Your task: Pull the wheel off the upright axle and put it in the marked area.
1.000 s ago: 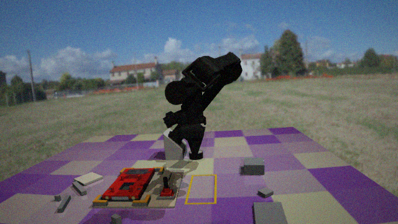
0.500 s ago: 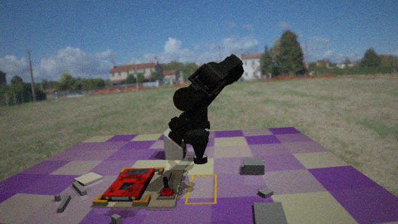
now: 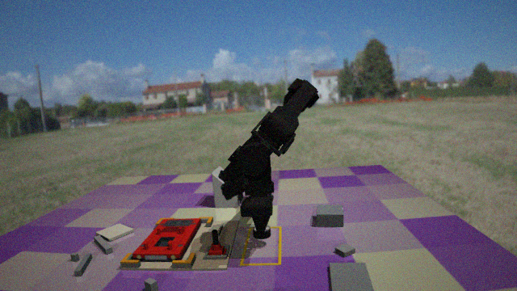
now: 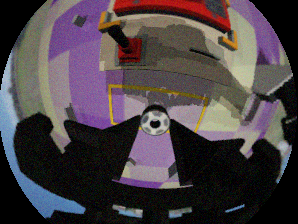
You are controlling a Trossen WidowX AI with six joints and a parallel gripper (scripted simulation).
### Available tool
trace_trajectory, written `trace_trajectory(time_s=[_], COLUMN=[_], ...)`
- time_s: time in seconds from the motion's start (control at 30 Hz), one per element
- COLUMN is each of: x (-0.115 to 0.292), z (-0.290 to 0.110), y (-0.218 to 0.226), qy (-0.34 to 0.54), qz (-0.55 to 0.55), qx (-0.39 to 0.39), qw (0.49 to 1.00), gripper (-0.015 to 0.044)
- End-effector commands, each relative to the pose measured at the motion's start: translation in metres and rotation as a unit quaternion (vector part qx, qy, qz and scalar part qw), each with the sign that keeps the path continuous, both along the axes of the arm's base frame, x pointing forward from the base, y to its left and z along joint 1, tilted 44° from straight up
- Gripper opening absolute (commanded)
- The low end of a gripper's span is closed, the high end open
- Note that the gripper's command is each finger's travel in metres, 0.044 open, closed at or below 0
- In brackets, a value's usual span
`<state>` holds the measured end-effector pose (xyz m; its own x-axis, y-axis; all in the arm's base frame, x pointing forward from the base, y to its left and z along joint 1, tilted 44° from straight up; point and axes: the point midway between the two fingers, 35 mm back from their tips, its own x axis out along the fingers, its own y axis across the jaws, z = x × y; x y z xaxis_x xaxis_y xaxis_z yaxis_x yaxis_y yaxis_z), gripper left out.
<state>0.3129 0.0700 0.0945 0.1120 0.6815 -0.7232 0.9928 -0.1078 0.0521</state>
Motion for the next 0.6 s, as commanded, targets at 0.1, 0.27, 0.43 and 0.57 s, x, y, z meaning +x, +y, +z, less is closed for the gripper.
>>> trace_trajectory(time_s=[0.1, 0.27, 0.43, 0.57], x=[-0.0013, -0.0008, -0.0008, -0.0008], z=[-0.0188, -0.0166, -0.0166, -0.0166], y=[0.0207, 0.0175, 0.0175, 0.0175], qy=[0.004, 0.002, 0.002, 0.002], qz=[0.001, 0.001, 0.001, 0.001], qx=[0.006, 0.003, 0.003, 0.003], qw=[1.0, 1.0, 1.0, 1.0], gripper=[0.0, 0.0026, 0.0158, 0.0262])
